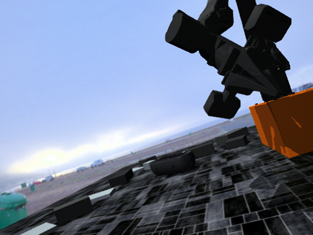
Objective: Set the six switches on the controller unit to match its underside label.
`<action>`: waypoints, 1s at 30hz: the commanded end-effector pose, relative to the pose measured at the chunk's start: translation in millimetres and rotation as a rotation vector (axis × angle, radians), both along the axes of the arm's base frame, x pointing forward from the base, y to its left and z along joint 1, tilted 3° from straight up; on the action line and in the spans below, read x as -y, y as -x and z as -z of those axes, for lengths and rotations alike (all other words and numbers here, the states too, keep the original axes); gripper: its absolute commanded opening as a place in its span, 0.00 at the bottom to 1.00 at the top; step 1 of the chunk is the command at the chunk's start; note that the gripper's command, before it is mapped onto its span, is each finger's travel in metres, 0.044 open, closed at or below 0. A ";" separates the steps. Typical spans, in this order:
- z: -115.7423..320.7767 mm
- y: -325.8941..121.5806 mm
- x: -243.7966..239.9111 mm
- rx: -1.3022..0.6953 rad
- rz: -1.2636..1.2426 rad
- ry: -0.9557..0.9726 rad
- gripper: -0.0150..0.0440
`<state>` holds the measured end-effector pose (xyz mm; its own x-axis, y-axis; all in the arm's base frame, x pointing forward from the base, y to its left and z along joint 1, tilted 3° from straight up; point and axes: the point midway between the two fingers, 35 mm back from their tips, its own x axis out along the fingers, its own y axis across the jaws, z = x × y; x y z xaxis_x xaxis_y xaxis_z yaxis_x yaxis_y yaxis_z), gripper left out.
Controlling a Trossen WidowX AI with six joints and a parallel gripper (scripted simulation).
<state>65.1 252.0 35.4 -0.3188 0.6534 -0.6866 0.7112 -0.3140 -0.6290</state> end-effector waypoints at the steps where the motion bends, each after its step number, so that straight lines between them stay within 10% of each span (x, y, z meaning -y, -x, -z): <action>1: 8.0 -43.3 12.1 -0.009 0.173 0.079 0.25; 30: 56.2 -206.9 250.4 -0.269 1.185 0.524 0.25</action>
<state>268.9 37.3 -14.2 0.1048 0.3556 -0.9287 -0.1857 -0.9104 -0.3696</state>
